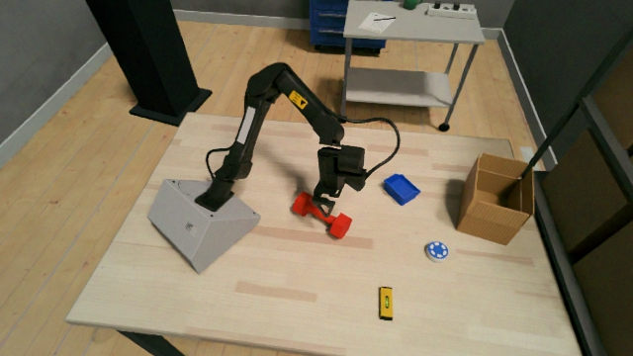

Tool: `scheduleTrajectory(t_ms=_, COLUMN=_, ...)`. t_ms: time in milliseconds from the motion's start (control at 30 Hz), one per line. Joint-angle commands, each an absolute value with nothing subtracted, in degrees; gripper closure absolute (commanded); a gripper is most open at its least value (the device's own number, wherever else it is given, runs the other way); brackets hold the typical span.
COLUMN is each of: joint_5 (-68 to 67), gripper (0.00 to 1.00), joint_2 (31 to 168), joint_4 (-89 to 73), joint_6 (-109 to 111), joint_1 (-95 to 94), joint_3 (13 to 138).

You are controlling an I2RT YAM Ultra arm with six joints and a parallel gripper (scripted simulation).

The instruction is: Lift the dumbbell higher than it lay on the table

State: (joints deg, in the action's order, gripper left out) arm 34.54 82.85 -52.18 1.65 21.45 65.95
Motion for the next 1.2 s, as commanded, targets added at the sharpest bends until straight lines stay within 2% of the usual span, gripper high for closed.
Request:
scheduleTrajectory(t_ms=0, joint_5=38.75, gripper=0.0, joint_2=83.78, joint_4=-58.5, joint_6=2.3, joint_1=23.99, joint_3=68.96)
scheduleTrajectory(t_ms=433, joint_5=45.7, gripper=0.0, joint_2=88.77, joint_4=-70.02, joint_6=4.01, joint_1=28.31, joint_3=71.07)
scheduleTrajectory(t_ms=1167, joint_5=45.82, gripper=0.0, joint_2=87.36, joint_4=-70.07, joint_6=4.27, joint_1=28.39, joint_3=71.26)
